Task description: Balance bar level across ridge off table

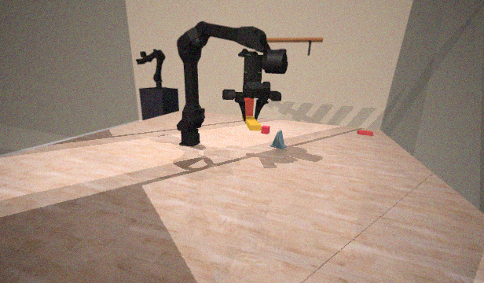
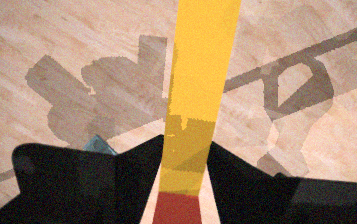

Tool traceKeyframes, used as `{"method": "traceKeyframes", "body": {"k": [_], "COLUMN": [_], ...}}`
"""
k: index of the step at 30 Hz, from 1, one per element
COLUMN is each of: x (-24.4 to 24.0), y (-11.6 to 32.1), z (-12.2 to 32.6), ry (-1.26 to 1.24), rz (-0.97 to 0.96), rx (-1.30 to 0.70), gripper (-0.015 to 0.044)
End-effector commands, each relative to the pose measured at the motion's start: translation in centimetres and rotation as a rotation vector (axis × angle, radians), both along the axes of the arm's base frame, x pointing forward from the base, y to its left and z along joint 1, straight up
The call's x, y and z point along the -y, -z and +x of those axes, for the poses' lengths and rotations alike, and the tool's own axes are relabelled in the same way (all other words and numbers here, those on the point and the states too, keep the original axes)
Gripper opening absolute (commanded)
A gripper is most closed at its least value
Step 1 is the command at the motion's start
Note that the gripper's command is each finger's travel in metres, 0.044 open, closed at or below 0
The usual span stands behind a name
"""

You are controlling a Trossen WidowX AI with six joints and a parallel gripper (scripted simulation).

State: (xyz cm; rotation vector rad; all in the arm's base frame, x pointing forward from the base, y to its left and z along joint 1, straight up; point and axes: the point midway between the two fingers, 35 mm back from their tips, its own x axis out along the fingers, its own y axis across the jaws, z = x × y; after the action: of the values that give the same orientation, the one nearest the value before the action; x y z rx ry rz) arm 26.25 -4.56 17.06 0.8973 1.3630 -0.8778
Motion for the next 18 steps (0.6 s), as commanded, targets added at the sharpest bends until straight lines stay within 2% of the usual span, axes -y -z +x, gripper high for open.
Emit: {"method": "traceKeyframes", "body": {"k": [1,18], "x": [-0.7,-5.0], "y": [-0.3,-0.7], "z": [1.1,5.3], "ry": [-0.076,-0.386], "rz": [-0.006,-0.010], "rx": [0.005,0.009], "gripper": [0.0000,0.0000]}}
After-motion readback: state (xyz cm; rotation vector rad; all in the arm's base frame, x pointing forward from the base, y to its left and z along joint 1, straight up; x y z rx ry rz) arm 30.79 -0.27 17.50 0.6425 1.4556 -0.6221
